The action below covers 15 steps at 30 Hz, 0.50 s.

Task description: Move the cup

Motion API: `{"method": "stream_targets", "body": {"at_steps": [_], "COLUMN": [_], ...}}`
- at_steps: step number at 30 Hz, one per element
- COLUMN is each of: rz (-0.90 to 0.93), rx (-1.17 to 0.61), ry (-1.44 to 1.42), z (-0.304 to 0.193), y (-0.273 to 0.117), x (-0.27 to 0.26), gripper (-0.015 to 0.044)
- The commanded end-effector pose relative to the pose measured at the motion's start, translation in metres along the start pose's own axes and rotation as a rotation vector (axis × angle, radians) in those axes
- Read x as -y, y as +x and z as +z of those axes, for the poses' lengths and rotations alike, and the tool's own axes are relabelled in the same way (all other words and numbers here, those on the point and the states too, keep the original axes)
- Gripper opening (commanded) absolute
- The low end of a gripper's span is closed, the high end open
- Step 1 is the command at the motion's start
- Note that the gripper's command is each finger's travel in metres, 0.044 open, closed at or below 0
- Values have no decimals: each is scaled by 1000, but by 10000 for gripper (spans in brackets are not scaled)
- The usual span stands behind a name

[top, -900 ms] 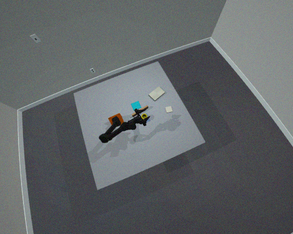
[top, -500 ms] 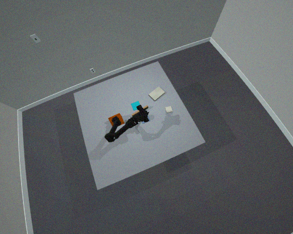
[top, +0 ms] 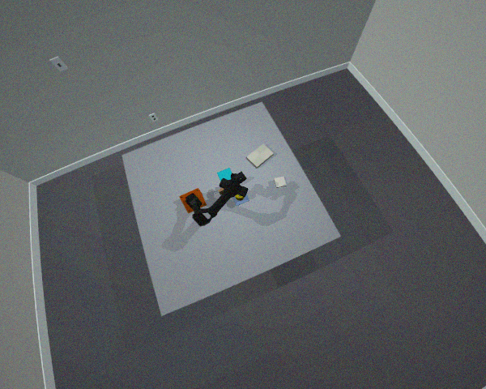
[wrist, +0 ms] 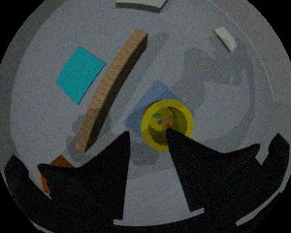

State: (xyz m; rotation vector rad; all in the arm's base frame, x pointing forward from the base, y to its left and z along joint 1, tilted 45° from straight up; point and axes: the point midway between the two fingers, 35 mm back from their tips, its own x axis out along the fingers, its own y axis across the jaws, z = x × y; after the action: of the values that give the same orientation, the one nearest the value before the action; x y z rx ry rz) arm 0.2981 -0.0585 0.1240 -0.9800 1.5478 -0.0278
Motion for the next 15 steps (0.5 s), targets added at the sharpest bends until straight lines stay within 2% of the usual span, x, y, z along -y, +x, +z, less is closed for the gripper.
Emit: {"method": "stream_targets", "body": {"at_steps": [1, 15], "rz": [16, 16], "rx": [-240, -239], "ry": [-306, -306], "z": [-11, -9], "y": [8, 12], "x": [-3, -2], "gripper": [167, 167]}}
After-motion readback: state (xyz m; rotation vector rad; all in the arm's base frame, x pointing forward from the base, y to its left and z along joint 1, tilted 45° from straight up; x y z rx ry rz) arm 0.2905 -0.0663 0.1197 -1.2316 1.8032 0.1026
